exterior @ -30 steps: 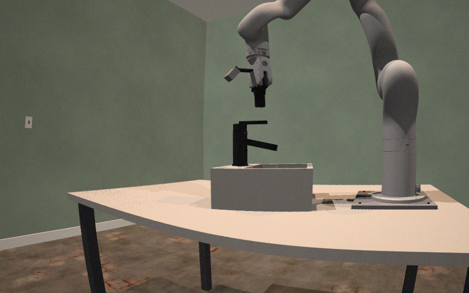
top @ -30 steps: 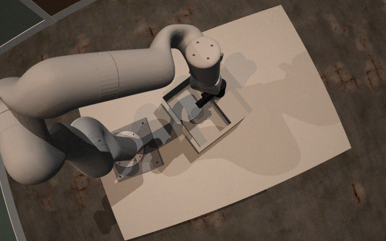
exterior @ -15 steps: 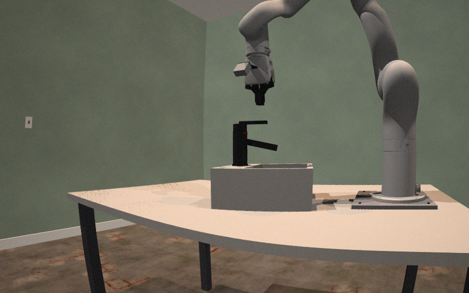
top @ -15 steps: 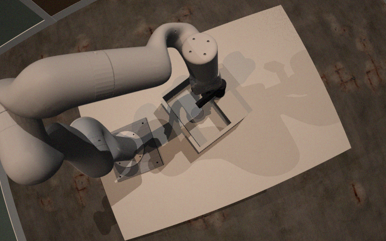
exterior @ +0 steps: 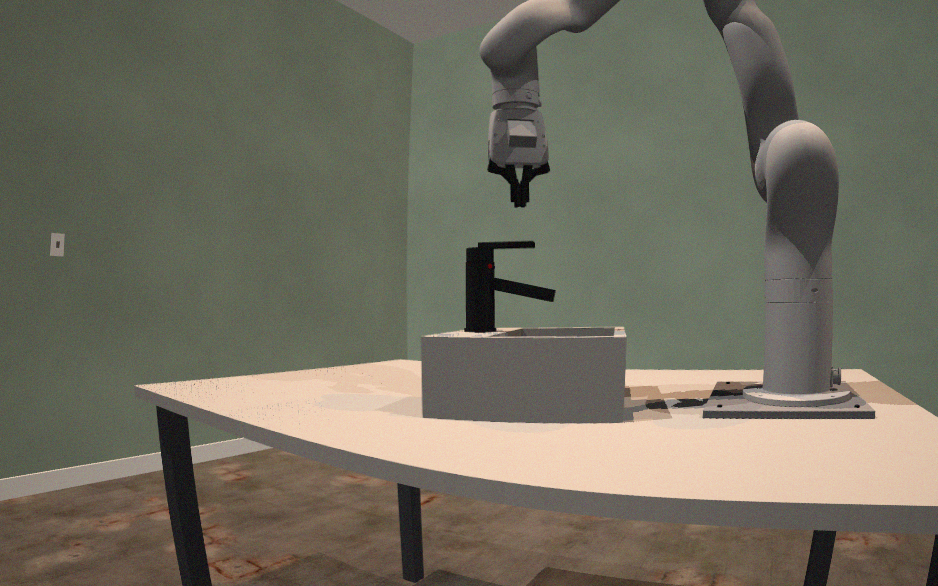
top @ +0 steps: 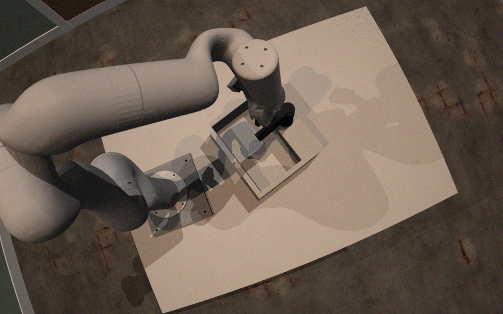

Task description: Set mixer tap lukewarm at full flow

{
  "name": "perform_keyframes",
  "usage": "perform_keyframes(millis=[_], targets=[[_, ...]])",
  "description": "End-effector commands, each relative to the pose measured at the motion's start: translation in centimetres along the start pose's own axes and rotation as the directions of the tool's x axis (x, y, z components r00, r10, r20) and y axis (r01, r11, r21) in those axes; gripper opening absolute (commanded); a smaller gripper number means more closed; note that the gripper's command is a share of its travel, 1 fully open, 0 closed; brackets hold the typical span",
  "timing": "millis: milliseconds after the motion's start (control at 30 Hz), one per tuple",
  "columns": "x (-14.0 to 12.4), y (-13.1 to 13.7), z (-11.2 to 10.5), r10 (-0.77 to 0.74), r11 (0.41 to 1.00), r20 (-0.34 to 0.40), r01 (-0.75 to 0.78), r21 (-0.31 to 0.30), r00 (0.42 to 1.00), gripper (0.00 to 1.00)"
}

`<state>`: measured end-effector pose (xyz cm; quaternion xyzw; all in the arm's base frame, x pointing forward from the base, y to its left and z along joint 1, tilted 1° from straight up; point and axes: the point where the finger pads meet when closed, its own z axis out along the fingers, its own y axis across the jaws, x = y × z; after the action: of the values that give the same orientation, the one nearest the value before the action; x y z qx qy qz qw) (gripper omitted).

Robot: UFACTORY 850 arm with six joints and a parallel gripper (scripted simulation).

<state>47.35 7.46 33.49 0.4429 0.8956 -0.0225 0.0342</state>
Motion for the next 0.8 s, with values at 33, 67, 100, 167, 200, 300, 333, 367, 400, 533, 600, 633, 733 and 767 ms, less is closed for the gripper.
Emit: perform_keyframes(millis=[33,67,100,167,200,300,333,367,400,533,600,633,733,767], targets=[[-0.05,0.04,-0.28,-0.315,0.949,-0.014,0.315,-0.022,0.949,0.0],[-0.05,0.04,-0.3,-0.356,0.934,-0.012,0.356,-0.023,0.934,0.0],[-0.05,0.04,-0.32,-0.396,0.918,-0.01,0.395,-0.023,0.918,0.0],[-0.05,0.04,-0.34,-0.473,0.881,-0.007,0.473,-0.025,0.881,0.0],[-0.05,0.04,-0.35,-0.51,0.86,-0.006,0.51,-0.025,0.86,0.0],[-0.05,0.04,-0.36,-0.614,0.789,-0.004,0.614,-0.028,0.789,0.0],[-0.05,0.04,-0.37,-0.642,0.766,-0.003,0.642,-0.029,0.766,0.0],[-0.05,0.04,-0.37,-0.669,0.743,-0.003,0.669,-0.03,0.743,0.0],[-0.05,0.04,-0.37,-0.697,0.716,-0.002,0.697,-0.032,0.717,0.0],[-0.05,0.04,-0.38,-0.806,0.592,-0.004,0.805,-0.042,0.592,0.0],[-0.05,0.04,-0.38,-0.852,0.523,-0.006,0.851,-0.05,0.524,0.63],[-0.05,0.04,-0.38,-0.872,0.488,-0.007,0.871,-0.055,0.489,0.63],[-0.05,0.04,-0.38,-0.924,0.381,-0.011,0.921,-0.077,0.382,0.63],[-0.05,0.04,-0.38,-0.938,0.345,-0.013,0.934,-0.087,0.346,0.63]])
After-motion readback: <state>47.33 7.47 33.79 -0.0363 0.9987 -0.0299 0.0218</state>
